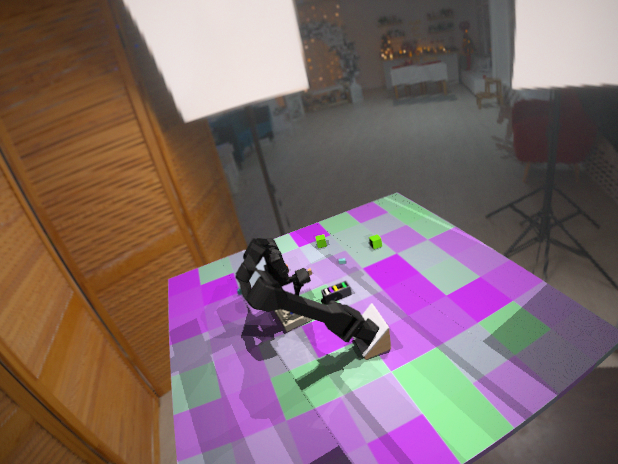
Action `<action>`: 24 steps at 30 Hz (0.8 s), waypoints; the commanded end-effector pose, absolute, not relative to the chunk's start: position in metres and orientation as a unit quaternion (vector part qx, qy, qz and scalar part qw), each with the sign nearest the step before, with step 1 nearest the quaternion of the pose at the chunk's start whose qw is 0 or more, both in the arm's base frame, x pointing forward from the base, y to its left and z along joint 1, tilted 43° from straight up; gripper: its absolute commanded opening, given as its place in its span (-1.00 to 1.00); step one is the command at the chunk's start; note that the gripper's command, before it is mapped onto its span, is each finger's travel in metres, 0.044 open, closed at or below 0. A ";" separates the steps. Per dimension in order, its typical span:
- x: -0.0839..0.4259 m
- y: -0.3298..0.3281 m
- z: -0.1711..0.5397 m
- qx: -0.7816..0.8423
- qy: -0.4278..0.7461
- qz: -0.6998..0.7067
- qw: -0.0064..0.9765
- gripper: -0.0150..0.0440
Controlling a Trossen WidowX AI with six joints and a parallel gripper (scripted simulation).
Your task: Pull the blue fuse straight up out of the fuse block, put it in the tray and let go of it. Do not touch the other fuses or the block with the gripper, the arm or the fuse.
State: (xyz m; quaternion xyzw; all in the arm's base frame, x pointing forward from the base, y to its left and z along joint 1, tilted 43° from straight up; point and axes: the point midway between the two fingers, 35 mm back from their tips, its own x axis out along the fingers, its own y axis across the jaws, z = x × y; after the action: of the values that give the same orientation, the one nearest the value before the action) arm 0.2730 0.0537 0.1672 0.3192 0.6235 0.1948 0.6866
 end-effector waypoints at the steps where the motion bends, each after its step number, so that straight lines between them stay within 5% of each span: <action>1: 0.271 0.036 0.187 0.321 0.618 0.195 0.691 0.63; 24: 0.270 0.035 0.187 0.321 0.619 0.192 0.691 0.63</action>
State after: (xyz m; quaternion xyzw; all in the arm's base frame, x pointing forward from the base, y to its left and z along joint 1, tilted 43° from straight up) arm 0.2705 0.0353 0.1868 0.3207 0.6190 0.1924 0.6906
